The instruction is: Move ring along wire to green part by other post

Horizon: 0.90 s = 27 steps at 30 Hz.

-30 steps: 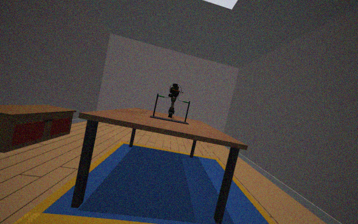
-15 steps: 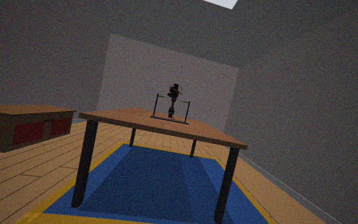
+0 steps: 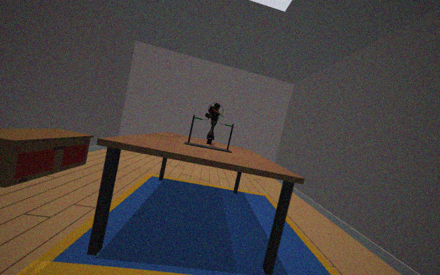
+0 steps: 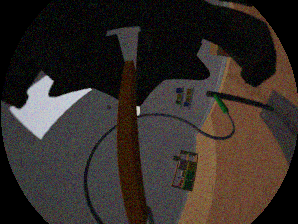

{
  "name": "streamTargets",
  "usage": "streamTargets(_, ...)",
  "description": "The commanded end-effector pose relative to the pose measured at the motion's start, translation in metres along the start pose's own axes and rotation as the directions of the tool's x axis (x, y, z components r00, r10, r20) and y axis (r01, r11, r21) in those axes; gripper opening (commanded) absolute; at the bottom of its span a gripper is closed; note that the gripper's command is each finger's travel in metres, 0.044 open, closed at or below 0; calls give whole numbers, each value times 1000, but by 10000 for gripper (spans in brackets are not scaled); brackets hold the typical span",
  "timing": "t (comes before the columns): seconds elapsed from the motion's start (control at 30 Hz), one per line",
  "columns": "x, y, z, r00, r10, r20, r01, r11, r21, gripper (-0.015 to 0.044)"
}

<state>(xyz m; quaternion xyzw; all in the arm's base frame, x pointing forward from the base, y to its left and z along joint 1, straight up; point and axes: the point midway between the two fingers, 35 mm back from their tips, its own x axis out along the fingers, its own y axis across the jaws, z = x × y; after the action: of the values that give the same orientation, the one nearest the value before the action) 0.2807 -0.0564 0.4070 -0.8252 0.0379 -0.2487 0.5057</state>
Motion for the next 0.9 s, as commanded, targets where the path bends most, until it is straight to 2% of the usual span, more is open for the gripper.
streamTargets(0.0, 0, 3, 2, 1000, -8, 9, 8, 1000, -30, -150)
streamTargets(0.5, 0, 10, 1, 1000, -28, 13, 29, 998, -61, -150)
streamTargets(0.87, -2, 30, -1, 1000, 19, 1, -19, 1000, 12, -150)
